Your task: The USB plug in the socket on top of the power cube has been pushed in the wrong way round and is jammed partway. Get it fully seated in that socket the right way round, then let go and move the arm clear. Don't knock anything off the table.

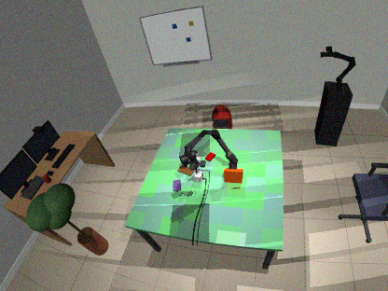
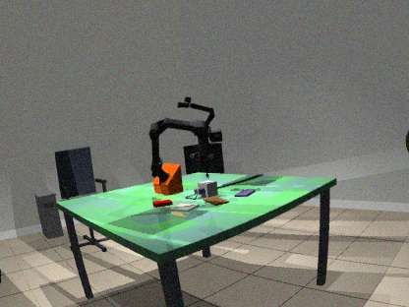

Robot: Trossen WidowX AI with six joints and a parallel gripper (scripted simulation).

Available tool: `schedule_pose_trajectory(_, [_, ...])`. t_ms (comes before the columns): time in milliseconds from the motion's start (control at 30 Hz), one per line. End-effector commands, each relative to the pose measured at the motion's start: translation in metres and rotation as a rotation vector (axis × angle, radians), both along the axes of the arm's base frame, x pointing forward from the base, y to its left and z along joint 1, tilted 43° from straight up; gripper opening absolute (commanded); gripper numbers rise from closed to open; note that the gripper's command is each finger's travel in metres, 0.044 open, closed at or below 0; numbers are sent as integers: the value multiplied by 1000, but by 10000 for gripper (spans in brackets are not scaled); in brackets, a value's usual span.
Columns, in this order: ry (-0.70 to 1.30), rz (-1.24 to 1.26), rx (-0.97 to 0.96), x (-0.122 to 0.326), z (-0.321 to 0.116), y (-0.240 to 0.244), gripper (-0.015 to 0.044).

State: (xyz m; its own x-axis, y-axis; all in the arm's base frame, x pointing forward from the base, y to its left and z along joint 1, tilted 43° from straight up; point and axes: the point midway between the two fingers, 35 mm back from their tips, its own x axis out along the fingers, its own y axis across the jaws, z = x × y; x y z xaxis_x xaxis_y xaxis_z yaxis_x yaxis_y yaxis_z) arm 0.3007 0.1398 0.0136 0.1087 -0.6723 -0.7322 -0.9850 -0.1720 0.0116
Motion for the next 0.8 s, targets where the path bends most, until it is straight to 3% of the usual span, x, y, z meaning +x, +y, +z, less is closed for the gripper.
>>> schedule_pose_trajectory(0, [-6, -1, -7, 0, 0, -1, 0])
schedule_pose_trajectory(767, [-14, -9, -16, 1, -1, -4, 0])
